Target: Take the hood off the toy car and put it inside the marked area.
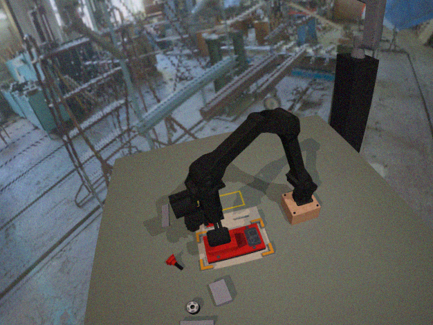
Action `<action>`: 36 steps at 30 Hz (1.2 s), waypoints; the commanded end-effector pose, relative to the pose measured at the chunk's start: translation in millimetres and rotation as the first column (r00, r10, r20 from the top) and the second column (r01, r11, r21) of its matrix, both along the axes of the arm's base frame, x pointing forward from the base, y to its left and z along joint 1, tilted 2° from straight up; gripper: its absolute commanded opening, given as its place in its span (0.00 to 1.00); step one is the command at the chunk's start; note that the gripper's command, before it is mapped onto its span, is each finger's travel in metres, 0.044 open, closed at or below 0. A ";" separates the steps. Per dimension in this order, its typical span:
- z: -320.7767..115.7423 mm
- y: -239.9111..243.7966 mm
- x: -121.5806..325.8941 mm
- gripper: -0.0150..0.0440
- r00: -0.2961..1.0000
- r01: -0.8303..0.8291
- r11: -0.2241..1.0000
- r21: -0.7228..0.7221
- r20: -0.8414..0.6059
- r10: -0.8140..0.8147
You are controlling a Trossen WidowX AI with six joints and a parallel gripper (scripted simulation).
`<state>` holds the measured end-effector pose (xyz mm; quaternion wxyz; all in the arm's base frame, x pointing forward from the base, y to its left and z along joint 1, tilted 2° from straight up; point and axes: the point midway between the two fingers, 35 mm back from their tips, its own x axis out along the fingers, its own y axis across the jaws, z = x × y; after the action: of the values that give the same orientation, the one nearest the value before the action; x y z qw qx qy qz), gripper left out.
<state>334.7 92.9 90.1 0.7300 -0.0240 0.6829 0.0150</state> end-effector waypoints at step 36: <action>-31.3 1.3 -1.4 1.00 1.000 0.005 1.000 0.003 -0.008 -0.005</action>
<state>335.8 93.8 63.1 0.7303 -0.0234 0.6825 0.0148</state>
